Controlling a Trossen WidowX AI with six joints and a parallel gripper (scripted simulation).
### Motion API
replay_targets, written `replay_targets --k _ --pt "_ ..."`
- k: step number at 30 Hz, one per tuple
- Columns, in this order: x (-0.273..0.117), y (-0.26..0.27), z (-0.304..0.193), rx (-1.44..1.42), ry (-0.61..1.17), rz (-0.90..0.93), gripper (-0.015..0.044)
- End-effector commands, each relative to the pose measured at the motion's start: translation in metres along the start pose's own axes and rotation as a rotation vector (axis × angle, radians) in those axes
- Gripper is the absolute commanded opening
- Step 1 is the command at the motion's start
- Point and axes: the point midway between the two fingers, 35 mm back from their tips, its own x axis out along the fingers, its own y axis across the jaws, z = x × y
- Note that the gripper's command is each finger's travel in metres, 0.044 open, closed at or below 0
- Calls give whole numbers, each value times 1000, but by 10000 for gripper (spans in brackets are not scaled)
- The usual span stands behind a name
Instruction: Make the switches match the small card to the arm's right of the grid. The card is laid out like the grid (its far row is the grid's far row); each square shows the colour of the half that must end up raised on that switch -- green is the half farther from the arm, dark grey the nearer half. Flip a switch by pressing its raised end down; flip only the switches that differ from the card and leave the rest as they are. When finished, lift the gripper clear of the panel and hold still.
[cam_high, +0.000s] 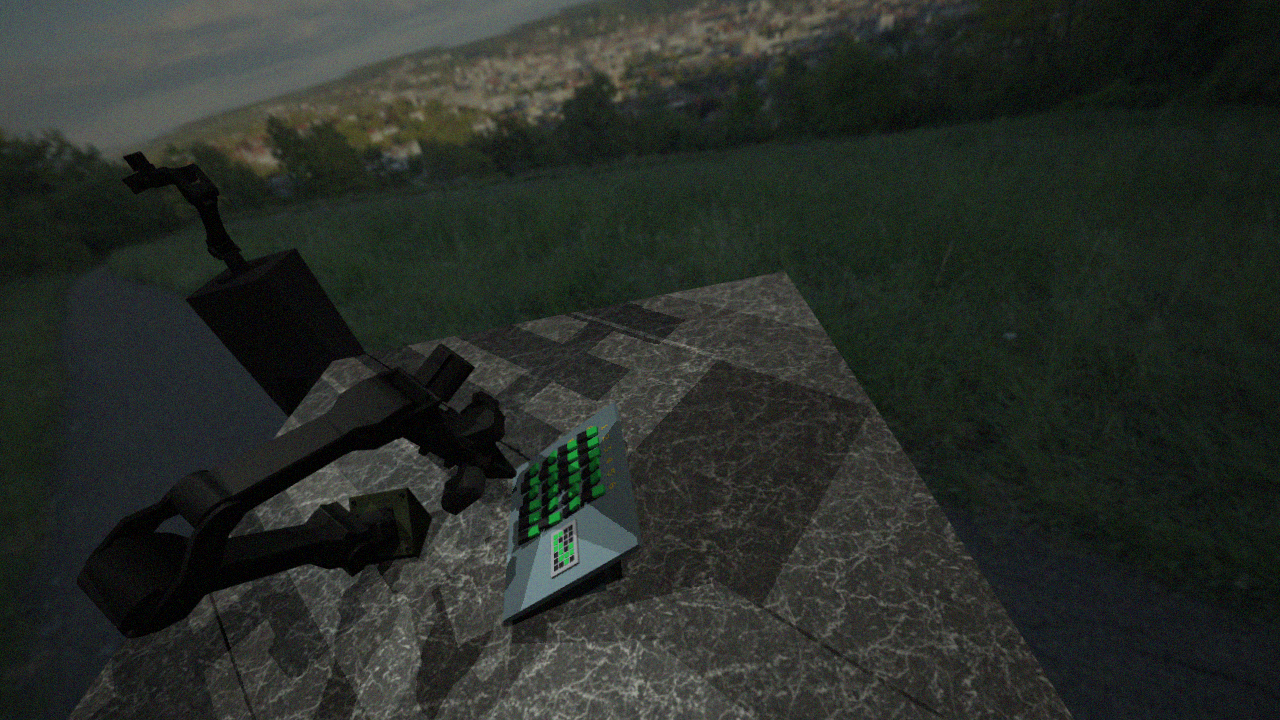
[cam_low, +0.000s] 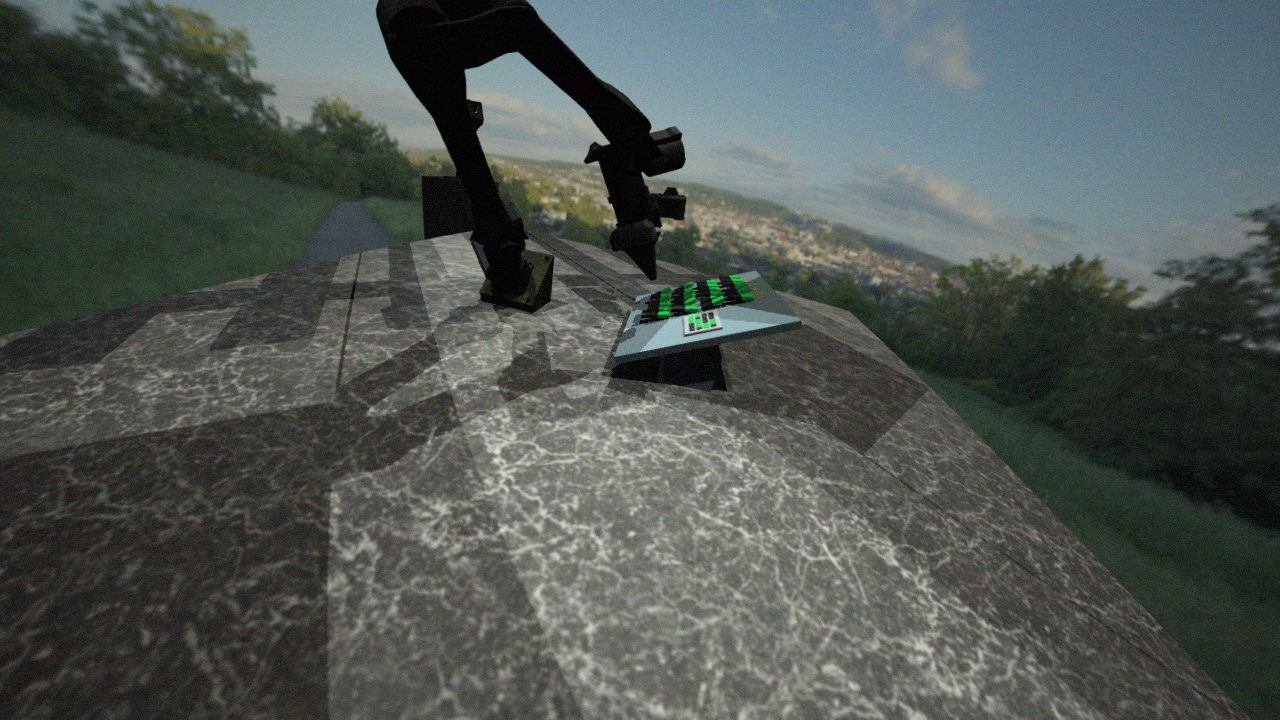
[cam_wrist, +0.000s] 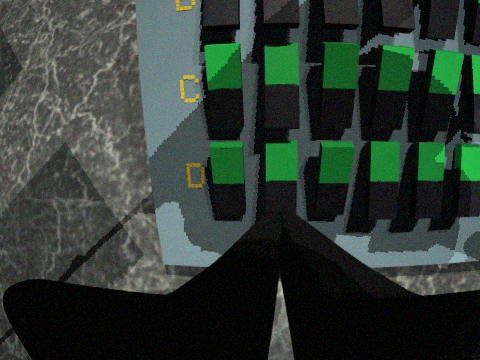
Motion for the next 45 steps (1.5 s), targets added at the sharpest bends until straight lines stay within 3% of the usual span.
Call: replay_targets --k 1,45 --pt "9 -2 -4 -10 7 -10 0" --pt "23 -2 -4 -10 6 -10 0"
